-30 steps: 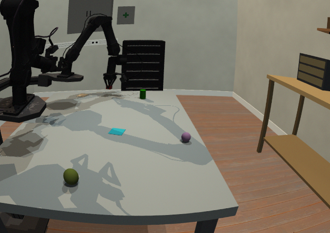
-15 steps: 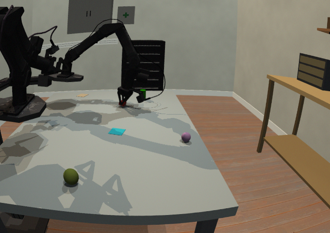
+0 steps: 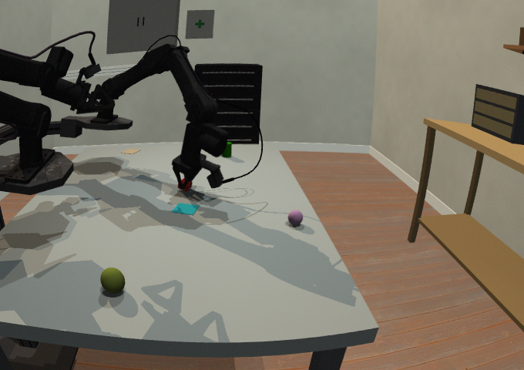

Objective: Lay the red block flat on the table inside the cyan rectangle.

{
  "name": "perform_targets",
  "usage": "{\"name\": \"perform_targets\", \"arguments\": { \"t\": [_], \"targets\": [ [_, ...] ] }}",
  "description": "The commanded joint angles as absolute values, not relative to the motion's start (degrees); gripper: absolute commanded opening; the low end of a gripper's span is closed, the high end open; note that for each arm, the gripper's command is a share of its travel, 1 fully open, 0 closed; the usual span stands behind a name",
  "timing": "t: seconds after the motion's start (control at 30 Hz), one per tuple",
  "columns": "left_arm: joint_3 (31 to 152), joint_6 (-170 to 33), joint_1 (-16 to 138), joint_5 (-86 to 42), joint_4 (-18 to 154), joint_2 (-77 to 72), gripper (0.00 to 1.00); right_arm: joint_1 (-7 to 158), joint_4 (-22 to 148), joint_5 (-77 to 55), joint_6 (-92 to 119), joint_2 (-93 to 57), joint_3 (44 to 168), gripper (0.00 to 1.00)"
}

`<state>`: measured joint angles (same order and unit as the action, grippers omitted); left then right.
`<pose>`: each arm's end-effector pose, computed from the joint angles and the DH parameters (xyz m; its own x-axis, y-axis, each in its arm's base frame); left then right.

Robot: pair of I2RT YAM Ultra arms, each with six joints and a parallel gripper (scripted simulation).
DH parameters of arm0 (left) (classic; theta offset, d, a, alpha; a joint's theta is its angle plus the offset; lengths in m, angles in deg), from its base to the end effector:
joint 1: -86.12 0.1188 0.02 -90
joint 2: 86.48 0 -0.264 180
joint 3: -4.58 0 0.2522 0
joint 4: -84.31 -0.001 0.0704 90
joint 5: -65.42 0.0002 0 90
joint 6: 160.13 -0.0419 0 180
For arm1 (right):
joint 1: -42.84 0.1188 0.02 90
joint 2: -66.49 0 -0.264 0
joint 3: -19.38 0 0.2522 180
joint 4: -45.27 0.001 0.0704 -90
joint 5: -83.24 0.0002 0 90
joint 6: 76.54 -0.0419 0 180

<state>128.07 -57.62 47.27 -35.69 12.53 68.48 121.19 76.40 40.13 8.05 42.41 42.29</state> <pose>0.3550 -0.2743 -0.0096 -0.8808 0.4366 0.1831 0.4703 0.8513 0.2328 0.0521 0.1064 0.1683 -0.1588 -0.4510 -0.8783 -0.5321 0.7884 -0.3087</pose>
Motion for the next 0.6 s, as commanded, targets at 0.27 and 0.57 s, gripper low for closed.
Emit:
{"name": "perform_targets", "arguments": {
  "t": [0.27,0.57],
  "targets": [
    [147.13,-42.89,35.20,-35.52,7.64,75.27,0.27,108.93,95.63,35.74,6.68,61.52,49.40,1.00],
    [151.22,-36.78,35.63,-31.97,10.99,73.36,0.27,107.54,101.32,34.84,6.45,66.40,52.02,1.00]
  ]
}}
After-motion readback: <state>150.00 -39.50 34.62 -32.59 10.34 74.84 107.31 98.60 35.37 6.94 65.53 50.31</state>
